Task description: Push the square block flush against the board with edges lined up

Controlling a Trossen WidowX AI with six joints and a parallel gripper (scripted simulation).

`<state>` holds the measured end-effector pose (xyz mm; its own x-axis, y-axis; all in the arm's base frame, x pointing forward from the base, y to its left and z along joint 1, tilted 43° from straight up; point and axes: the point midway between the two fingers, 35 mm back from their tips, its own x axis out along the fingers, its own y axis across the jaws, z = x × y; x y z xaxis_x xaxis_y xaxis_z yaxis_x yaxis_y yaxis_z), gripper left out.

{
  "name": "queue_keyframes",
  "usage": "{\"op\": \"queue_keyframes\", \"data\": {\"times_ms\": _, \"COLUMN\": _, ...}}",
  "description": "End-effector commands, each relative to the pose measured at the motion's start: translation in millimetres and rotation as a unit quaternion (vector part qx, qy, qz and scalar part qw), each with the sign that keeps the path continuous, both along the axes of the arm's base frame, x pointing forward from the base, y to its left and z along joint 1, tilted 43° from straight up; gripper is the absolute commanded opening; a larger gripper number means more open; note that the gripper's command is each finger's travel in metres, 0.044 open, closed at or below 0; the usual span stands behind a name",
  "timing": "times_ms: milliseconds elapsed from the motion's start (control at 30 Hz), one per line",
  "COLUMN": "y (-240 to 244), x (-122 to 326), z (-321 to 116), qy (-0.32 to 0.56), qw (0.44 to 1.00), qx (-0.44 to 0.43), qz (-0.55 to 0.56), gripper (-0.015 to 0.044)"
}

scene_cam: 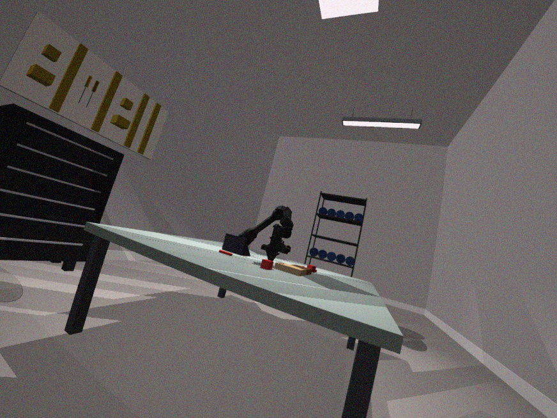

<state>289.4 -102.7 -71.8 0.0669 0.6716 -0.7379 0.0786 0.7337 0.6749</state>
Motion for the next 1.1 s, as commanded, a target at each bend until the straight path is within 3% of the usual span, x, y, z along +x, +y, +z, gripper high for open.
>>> {"op": "queue_keyframes", "data": {"times_ms": 0, "y": -2.2, "x": 0.0, "z": 2.2, "qy": 0.000, "qw": 1.000, "qx": 0.000, "qz": 0.000, "gripper": 0.0000}}
{"op": "queue_keyframes", "data": {"times_ms": 133, "y": -35.6, "x": -3.6, "z": 39.1, "qy": -0.001, "qw": 1.000, "qx": -0.004, "qz": 0.001, "gripper": 0.0000}}
{"op": "queue_keyframes", "data": {"times_ms": 367, "y": -40.7, "x": 0.3, "z": 40.5, "qy": 0.000, "qw": 1.000, "qx": -0.007, "qz": -0.013, "gripper": 0.0000}}
{"op": "queue_keyframes", "data": {"times_ms": 1067, "y": -82.7, "x": 72.0, "z": 20.2, "qy": 0.222, "qw": 0.935, "qx": -0.016, "qz": -0.275, "gripper": 0.0000}}
